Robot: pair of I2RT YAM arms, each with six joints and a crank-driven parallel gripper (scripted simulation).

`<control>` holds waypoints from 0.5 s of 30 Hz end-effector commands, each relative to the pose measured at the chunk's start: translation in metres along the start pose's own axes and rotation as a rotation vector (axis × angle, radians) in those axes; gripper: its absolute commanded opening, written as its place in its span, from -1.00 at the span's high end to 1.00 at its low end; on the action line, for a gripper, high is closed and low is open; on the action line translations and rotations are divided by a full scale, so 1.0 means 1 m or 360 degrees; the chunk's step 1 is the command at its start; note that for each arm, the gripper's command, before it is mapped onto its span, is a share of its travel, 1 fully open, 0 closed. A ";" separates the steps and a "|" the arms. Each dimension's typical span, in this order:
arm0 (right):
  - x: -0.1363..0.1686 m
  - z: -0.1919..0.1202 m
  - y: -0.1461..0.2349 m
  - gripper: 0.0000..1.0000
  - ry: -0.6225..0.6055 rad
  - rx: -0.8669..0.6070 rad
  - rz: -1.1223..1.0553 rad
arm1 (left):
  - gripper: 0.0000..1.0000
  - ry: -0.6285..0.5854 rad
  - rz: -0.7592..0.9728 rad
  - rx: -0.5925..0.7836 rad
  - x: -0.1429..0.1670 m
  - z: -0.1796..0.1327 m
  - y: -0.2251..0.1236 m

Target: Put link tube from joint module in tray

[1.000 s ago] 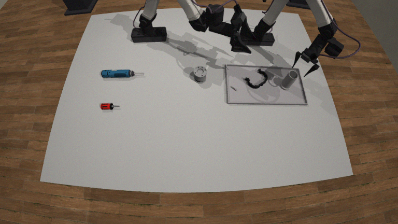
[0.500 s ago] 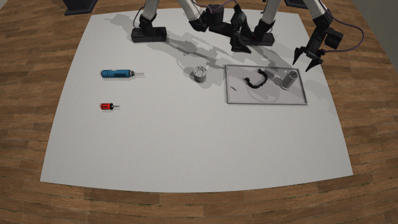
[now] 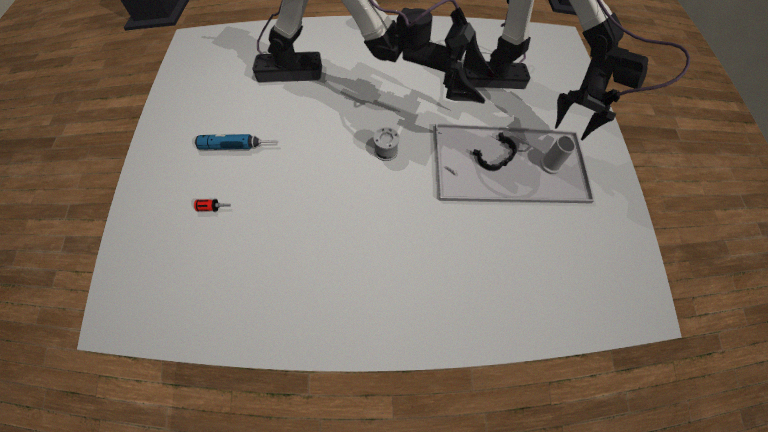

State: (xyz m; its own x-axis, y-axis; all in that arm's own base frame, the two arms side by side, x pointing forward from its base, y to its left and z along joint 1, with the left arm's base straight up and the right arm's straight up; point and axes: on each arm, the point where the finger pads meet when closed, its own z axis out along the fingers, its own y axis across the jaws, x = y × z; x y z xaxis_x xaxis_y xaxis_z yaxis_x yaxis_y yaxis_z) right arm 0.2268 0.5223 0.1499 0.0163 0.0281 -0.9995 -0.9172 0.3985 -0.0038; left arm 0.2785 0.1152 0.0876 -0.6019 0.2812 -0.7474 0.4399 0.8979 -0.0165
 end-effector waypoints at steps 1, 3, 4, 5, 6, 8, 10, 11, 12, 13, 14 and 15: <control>-0.026 0.007 0.001 -1.00 -0.0104 0.0011 0.0014 | -0.62 -0.0055 0.0035 -0.0024 -0.012 0.002 0.004; -0.026 0.007 0.001 -1.00 -0.0104 0.0011 0.0014 | -0.62 -0.0051 0.0020 -0.0021 -0.011 0.001 0.003; -0.026 0.007 0.001 -1.00 -0.0104 0.0011 0.0014 | -0.62 -0.0051 0.0019 -0.0022 -0.010 0.001 0.004; -0.026 0.007 0.001 -1.00 -0.0104 0.0011 0.0014 | -0.62 -0.0051 0.0019 -0.0022 -0.010 0.001 0.004; -0.026 0.007 0.001 -1.00 -0.0104 0.0011 0.0014 | -0.62 -0.0051 0.0019 -0.0022 -0.010 0.001 0.004; -0.026 0.007 0.001 -1.00 -0.0104 0.0011 0.0014 | -0.62 -0.0051 0.0019 -0.0022 -0.010 0.001 0.004; -0.026 0.007 0.001 -1.00 -0.0104 0.0011 0.0014 | -0.62 -0.0051 0.0021 -0.0022 -0.010 0.001 0.004; -0.026 0.007 0.001 -1.00 -0.0104 0.0011 0.0014 | -0.62 -0.0051 0.0023 -0.0022 -0.010 0.001 0.004; -0.026 0.007 0.001 -1.00 -0.0104 0.0011 0.0014 | -0.62 -0.0051 0.0024 -0.0022 -0.010 0.001 0.004; -0.026 0.007 0.001 -1.00 -0.0104 0.0011 0.0014 | -0.62 -0.0051 0.0024 -0.0022 -0.010 0.001 0.004; -0.026 0.007 0.001 -1.00 -0.0104 0.0011 0.0014 | -0.62 -0.0051 0.0024 -0.0022 -0.010 0.001 0.004; -0.026 0.007 0.001 -1.00 -0.0104 0.0011 0.0014 | -0.62 -0.0051 0.0024 -0.0022 -0.010 0.001 0.004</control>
State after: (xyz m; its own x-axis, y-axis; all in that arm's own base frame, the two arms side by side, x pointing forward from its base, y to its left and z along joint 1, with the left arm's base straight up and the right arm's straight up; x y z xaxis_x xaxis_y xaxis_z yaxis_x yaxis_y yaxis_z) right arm 0.2268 0.5223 0.1499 0.0163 0.0283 -0.9995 -0.9172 0.3985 -0.0037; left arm 0.2826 0.1141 0.0891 -0.5950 0.2783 -0.7540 0.4382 0.8988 -0.0141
